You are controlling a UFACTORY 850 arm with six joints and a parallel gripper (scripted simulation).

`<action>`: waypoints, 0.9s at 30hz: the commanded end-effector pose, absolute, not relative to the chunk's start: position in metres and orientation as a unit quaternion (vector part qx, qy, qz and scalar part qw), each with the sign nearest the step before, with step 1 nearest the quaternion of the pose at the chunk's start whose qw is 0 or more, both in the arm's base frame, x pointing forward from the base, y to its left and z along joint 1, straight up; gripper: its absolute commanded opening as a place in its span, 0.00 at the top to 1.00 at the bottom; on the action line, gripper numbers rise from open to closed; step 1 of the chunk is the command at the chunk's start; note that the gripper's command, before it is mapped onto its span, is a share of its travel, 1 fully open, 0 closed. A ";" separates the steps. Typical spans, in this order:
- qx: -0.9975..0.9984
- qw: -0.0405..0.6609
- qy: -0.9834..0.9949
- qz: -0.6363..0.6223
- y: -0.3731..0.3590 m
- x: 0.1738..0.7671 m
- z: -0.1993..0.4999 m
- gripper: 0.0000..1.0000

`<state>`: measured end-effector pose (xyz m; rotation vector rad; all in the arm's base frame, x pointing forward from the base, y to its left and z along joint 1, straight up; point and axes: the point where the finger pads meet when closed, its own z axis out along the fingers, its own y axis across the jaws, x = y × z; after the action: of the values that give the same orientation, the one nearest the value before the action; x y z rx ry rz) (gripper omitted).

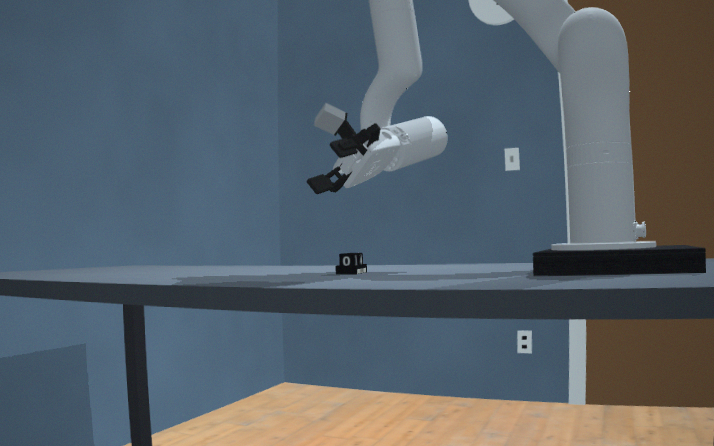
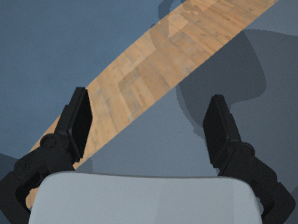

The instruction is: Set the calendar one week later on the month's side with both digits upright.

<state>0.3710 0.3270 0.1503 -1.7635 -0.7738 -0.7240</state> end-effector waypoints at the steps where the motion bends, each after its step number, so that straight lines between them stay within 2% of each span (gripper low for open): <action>1: -0.734 0.516 -0.322 -0.302 0.327 0.371 0.151 0.00; 20: -0.733 0.516 -0.326 -0.301 0.327 0.371 0.151 0.00; 27: -0.704 0.509 -0.414 -0.271 0.329 0.346 0.147 0.00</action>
<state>0.3643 0.3278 0.1491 -1.7484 -0.8311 -0.7059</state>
